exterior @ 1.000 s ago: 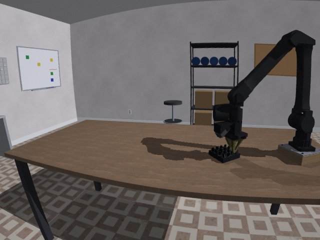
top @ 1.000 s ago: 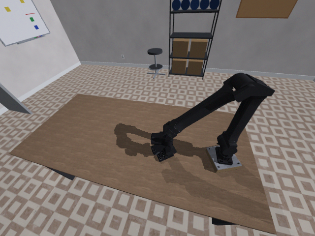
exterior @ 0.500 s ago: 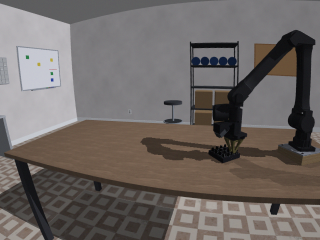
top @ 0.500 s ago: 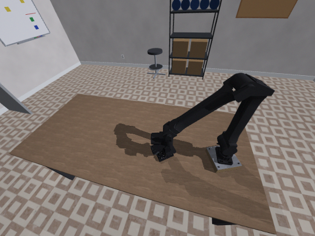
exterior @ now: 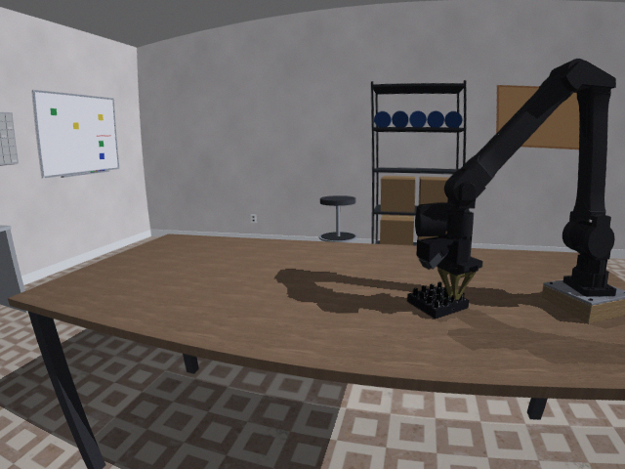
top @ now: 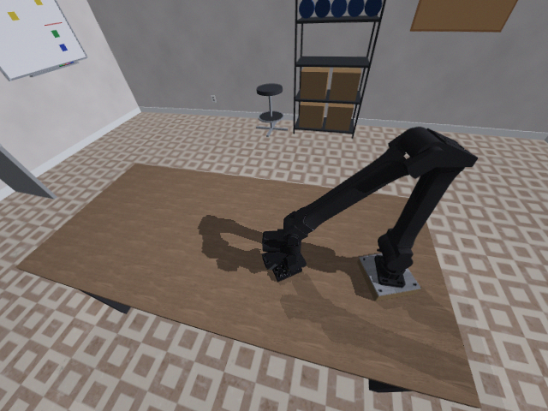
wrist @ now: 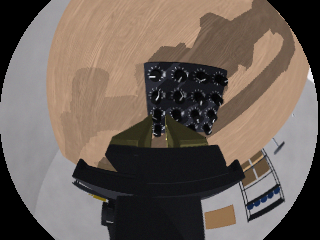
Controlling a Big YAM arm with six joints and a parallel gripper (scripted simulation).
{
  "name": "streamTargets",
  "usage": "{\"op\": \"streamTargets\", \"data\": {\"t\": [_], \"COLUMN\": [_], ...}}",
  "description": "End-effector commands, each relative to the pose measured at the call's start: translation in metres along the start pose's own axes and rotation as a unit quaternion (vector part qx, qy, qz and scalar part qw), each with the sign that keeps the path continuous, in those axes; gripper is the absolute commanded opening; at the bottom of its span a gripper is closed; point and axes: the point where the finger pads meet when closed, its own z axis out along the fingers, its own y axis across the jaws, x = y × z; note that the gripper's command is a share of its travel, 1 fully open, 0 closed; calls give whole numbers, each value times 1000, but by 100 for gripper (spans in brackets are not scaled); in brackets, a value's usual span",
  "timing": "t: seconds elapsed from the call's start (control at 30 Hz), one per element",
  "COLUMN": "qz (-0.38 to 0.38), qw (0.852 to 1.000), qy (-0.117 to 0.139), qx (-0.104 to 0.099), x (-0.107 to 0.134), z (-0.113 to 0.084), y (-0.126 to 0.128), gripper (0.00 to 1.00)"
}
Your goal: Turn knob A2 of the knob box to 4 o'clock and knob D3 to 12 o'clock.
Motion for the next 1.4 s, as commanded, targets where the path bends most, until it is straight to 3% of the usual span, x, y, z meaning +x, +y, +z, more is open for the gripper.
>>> {"op": "streamTargets", "data": {"t": [0.0,0.13,0.23,0.63,0.7,0.73,0.77,0.87,1.3,1.37], "qz": [8,8,9,2,2,-1,0,1,1,6], "qw": [1000,1000,999,999,999,1000,1000,999,999,999], "qy": [-21,-22,-37,-36,-36,-15,-14,-30,-30,-37], "qx": [13,14,20,19,19,9,9,16,16,19], "x": [-13,-14,-23,-26,-26,-18,-17,-23,-23,-26], "z": [-7,-9,-23,-59,-59,-44,-45,-60,-60,-67], "y": [-10,-10,-15,-10,-10,-5,-5,-8,-8,-9], "gripper": [18,18,18,18,18,18,18,18,18,18]}}
